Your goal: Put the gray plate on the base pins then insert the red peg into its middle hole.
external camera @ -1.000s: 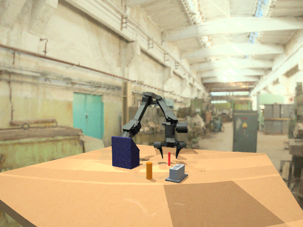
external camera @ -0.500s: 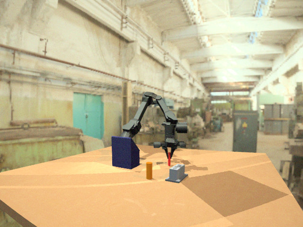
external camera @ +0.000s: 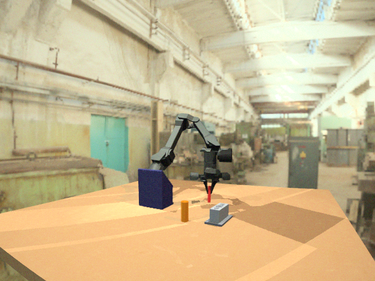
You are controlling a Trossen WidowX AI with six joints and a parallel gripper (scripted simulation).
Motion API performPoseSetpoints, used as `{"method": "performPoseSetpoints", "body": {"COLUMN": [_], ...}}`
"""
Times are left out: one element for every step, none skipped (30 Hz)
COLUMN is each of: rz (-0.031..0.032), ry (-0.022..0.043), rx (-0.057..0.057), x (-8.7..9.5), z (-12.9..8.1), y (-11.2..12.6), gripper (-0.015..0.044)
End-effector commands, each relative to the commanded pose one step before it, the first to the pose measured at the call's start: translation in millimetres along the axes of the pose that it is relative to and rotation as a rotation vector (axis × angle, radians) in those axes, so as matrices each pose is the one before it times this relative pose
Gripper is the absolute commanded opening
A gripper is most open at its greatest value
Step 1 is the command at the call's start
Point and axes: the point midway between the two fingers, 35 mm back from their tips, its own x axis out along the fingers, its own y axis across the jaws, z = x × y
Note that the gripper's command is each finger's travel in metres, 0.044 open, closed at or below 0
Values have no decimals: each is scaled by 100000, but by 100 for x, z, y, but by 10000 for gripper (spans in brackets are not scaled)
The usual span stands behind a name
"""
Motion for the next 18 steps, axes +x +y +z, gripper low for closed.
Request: {"method": "performPoseSetpoints", "body": {"rz": [803, -32, -30, -28, -26, -23, -21, -18, -16, -13, -10, -6, -3, 0, 4, 8, 12, 16], "ry": [-918, -63, -56, -50, -43, -36, -30, -23, -17, -10, -3, 3, 10, 16, 23, 30, 37, 43], "rx": [-1071, -2, -1, 0, 0, 1, 1, 2, 2, 3, 3, 3, 3, 4, 4, 4, 4, 4], "x": [-1286, -304, -305, -306, -307, -309, -310, -311, -312, -313, -314, -315, -316, -317, -318, -319, -320, -321], "z": [152, 48, 46, 45, 43, 42, 40, 39, 37, 36, 35, 33, 32, 30, 29, 27, 26, 25], "y": [394, 19, 18, 16, 14, 12, 10, 8, 6, 4, 2, -1, -3, -5, -8, -10, -12, -15], "gripper": [0, 0, 0, 0, 0, 0, 0, 0, 0, 0, 0, 0, 0, 0, 0, 0, 0, 0]}}
